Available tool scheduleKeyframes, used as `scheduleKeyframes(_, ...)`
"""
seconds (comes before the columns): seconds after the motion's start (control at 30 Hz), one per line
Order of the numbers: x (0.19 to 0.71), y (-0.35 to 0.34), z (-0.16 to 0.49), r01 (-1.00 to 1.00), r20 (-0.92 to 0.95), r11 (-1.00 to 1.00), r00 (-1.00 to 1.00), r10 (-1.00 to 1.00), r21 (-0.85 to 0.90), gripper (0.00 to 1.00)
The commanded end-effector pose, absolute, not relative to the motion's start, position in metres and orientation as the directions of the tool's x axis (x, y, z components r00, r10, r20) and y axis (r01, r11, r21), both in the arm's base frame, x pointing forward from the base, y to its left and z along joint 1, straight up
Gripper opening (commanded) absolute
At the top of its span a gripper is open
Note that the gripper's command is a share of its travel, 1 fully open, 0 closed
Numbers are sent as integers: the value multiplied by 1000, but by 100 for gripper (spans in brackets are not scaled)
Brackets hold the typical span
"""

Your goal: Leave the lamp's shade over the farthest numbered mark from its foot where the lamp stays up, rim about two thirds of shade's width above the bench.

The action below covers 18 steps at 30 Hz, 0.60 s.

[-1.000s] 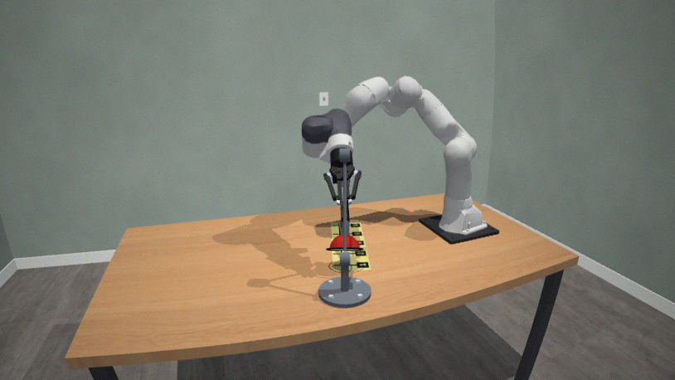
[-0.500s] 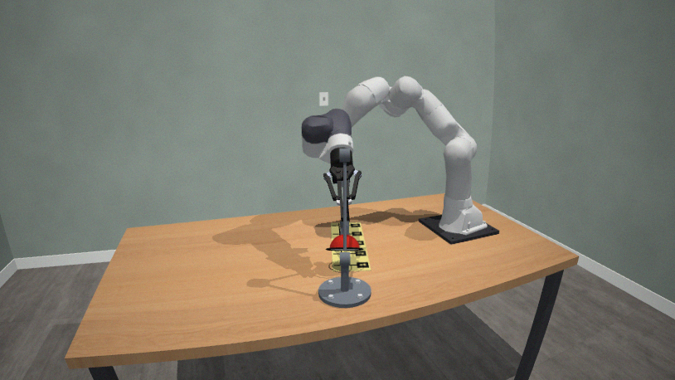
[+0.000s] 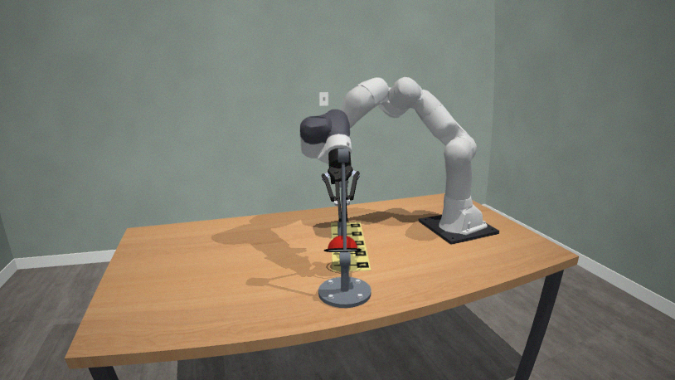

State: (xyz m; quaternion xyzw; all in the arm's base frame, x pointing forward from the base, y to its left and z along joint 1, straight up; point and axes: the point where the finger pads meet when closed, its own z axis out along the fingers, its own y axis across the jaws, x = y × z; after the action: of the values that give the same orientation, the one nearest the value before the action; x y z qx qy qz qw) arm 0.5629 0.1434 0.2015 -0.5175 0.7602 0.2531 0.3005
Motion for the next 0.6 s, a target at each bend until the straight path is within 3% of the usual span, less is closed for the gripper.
scheduleKeyframes(0.0, 568, 132, 189, -953, -750, 302, -203, -629, 5, 100)
scheduleKeyframes(0.57, 563, 143, 202, -939, -719, 337, -283, -635, 73, 100)
